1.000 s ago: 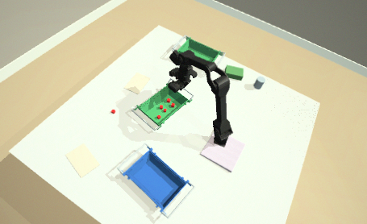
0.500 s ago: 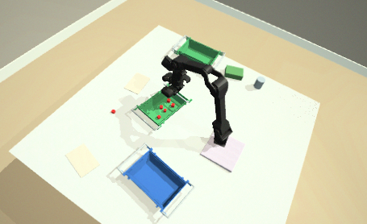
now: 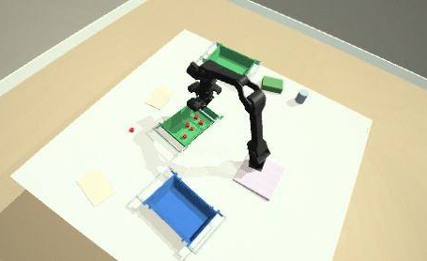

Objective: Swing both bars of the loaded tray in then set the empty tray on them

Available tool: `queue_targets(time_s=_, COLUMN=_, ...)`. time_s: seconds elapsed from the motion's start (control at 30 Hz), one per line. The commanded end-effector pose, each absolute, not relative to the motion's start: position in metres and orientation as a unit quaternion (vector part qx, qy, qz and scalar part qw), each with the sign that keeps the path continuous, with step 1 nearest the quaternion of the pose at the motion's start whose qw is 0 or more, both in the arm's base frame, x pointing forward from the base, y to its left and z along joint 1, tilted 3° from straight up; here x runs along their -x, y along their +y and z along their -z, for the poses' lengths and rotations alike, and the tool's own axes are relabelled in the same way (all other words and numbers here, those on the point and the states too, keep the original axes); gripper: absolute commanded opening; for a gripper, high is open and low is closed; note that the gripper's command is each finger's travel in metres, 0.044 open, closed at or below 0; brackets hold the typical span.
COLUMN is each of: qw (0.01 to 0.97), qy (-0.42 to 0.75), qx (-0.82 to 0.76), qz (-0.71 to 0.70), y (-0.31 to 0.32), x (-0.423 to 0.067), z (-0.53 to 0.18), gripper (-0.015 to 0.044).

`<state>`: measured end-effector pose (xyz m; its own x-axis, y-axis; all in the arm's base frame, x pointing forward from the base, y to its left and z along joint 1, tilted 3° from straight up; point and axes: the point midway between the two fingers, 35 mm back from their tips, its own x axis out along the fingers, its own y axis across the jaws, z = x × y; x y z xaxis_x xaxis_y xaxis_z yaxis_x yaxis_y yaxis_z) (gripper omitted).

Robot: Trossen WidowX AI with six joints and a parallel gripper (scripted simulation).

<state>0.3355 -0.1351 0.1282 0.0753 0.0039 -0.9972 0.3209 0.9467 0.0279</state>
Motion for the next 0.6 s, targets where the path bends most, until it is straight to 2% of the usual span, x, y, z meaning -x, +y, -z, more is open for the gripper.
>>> queue_targets(time_s=0.0, qw=0.727, qy=0.667, qx=-0.118, qz=0.111, y=-0.1367, x=-0.3345, z=-0.1417, gripper=0.0082)
queue_targets(time_s=0.57, qw=0.725, qy=0.669, qx=-0.121, qz=0.111, y=-0.1358, x=-0.3353, z=-0.1338, gripper=0.0082)
